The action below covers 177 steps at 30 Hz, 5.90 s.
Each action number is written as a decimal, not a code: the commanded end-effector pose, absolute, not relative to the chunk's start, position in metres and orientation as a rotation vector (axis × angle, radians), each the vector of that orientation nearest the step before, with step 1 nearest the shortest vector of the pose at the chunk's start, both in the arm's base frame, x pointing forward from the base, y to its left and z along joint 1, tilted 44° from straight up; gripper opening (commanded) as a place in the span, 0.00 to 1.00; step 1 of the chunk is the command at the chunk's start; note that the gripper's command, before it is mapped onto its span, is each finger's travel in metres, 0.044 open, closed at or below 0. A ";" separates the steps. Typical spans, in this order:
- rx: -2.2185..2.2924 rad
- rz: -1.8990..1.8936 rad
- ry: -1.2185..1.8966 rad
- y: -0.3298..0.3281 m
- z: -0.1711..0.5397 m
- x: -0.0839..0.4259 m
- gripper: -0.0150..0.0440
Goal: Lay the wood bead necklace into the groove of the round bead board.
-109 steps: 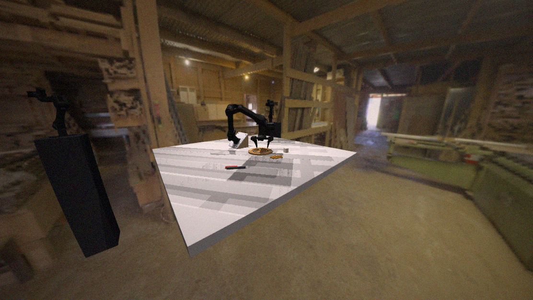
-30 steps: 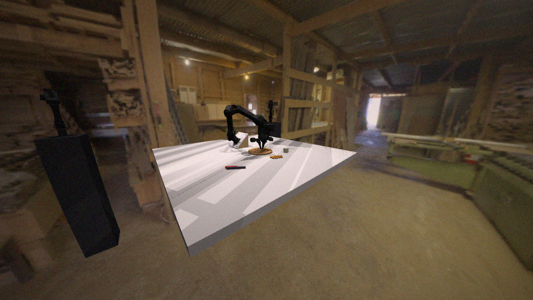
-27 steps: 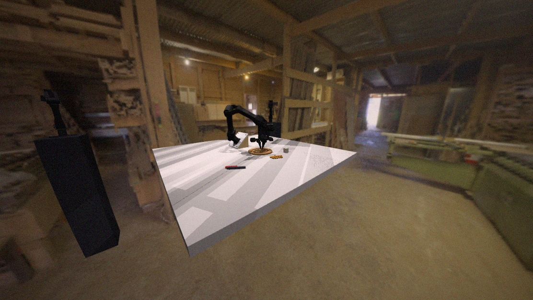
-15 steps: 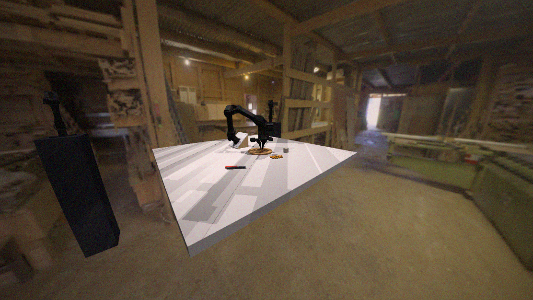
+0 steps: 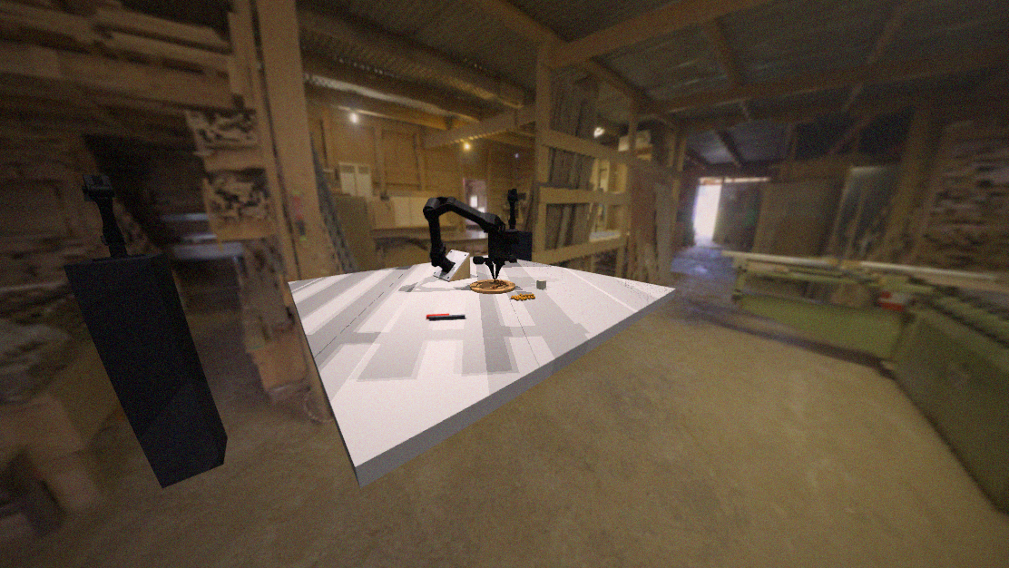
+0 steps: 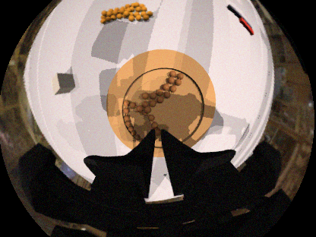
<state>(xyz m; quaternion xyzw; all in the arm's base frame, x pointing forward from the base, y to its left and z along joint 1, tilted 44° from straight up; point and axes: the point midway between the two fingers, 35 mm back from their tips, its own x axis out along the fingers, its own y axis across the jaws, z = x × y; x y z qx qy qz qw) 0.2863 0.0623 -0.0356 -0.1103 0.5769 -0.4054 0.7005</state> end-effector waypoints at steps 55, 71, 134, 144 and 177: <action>-0.238 -0.899 1.285 0.007 -0.004 0.265 0.61; -0.245 -0.905 1.287 0.018 0.010 0.263 1.00; -1.498 0.396 1.738 0.089 -0.058 0.290 0.46; -1.500 0.397 1.743 0.077 -0.069 0.289 0.46; -1.495 0.399 1.746 0.074 -0.073 0.289 0.25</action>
